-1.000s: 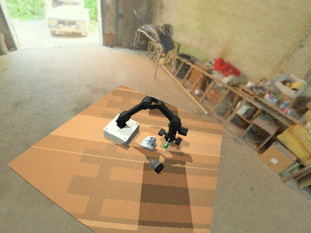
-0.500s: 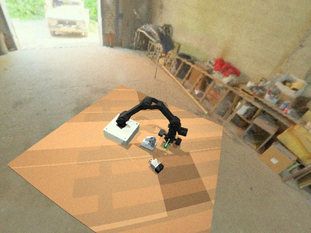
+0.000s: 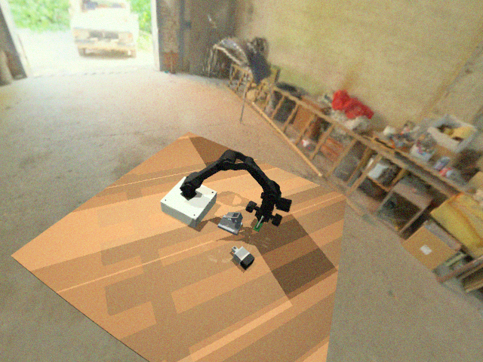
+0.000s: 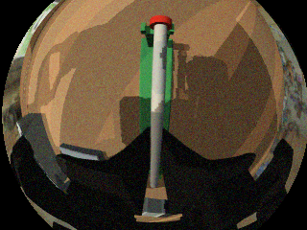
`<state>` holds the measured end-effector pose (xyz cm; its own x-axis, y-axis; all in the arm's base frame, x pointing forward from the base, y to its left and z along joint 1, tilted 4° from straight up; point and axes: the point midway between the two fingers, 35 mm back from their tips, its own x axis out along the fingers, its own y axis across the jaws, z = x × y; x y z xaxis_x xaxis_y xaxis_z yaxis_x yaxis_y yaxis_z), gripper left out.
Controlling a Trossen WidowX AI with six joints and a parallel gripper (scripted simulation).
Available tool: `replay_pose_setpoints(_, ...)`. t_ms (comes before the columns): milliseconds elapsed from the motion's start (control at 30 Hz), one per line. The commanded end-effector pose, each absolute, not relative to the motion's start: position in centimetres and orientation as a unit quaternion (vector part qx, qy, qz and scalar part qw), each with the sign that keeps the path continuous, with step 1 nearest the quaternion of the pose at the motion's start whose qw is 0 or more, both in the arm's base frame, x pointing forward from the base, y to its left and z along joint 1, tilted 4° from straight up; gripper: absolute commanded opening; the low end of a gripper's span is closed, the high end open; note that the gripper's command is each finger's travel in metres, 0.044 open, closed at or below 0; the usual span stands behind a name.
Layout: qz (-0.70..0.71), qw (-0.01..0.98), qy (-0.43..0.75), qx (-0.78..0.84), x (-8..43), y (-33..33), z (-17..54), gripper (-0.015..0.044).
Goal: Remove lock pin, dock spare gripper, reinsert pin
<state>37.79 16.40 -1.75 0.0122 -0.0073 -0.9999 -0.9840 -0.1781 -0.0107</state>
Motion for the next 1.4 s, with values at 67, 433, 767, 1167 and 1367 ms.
replay_pose_setpoints(67,0.538,0.454,0.453,-0.547,37.8,16.4,-1.8,0.0000)
replay_pose_setpoints(433,0.538,0.454,0.453,-0.547,37.8,16.4,-1.8,0.0263)
replay_pose_setpoints(767,0.541,0.448,0.457,-0.545,37.3,16.4,0.1,0.0440)
replay_pose_setpoints(1167,0.545,0.440,0.463,-0.543,36.7,16.3,2.8,0.0440)
replay_pose_setpoints(1367,0.548,0.435,0.466,-0.542,36.4,16.3,4.2,0.0440)
